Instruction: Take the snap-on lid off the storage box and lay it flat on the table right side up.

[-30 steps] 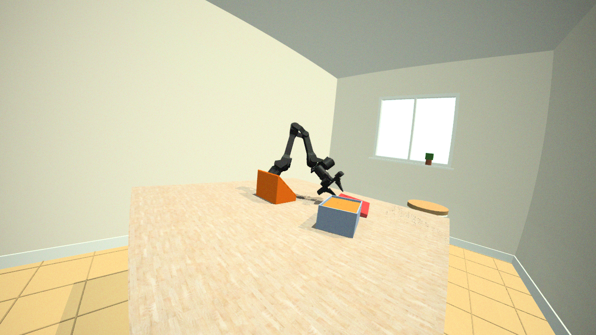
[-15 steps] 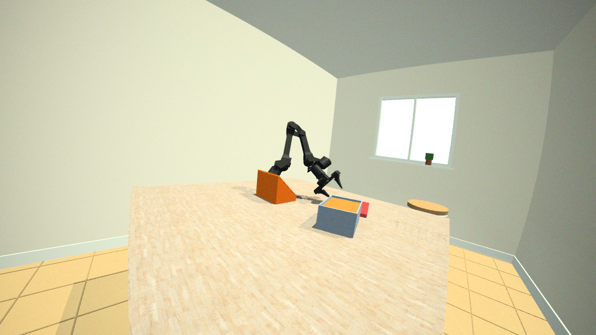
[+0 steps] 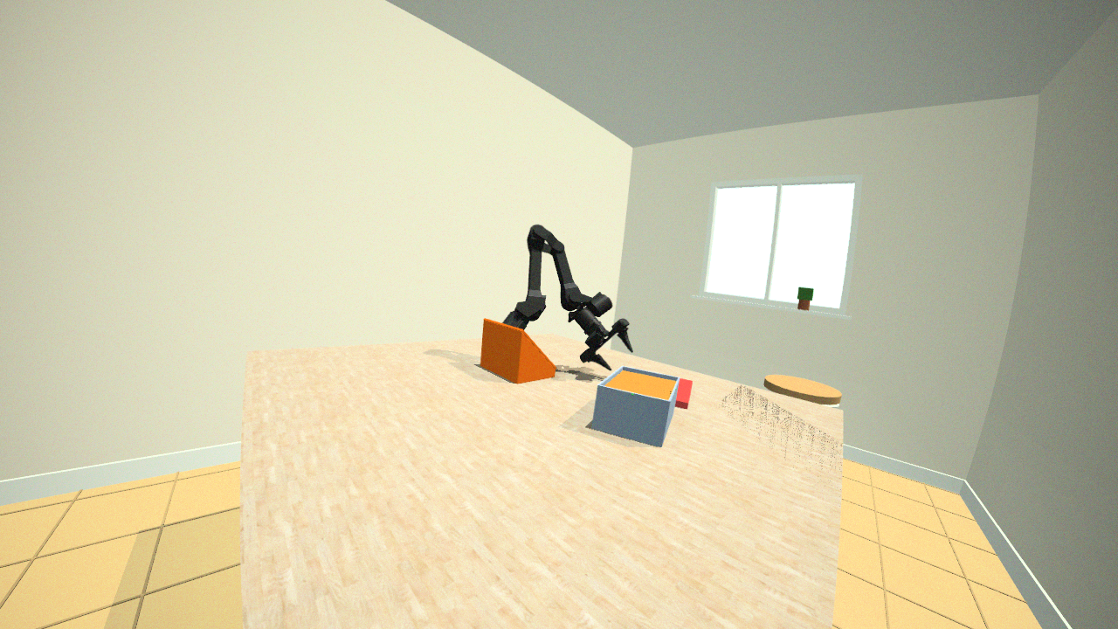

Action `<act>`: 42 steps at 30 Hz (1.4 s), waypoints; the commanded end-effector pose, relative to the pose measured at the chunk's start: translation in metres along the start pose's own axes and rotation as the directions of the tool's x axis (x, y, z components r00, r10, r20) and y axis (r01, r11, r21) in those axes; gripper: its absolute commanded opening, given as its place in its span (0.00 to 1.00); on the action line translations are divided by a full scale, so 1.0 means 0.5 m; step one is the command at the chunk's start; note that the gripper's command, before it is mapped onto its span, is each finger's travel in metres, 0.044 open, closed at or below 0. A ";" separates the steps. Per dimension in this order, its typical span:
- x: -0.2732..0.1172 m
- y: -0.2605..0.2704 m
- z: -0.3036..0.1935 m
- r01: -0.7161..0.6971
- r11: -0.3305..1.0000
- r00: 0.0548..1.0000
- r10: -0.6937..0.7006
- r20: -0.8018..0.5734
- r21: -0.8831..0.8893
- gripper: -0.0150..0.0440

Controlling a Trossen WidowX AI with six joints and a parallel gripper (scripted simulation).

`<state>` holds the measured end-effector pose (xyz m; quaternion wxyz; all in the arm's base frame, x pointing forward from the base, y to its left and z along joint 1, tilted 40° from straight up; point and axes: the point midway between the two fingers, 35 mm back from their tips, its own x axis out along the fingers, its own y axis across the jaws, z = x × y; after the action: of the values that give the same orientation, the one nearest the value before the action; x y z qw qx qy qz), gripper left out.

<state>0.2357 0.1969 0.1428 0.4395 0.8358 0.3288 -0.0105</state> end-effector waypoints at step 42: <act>-0.142 0.051 -0.002 0.000 1.000 1.000 0.000 0.007 0.002 1.00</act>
<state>0.1959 0.1517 0.1783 0.4395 0.8365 0.3268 -0.0176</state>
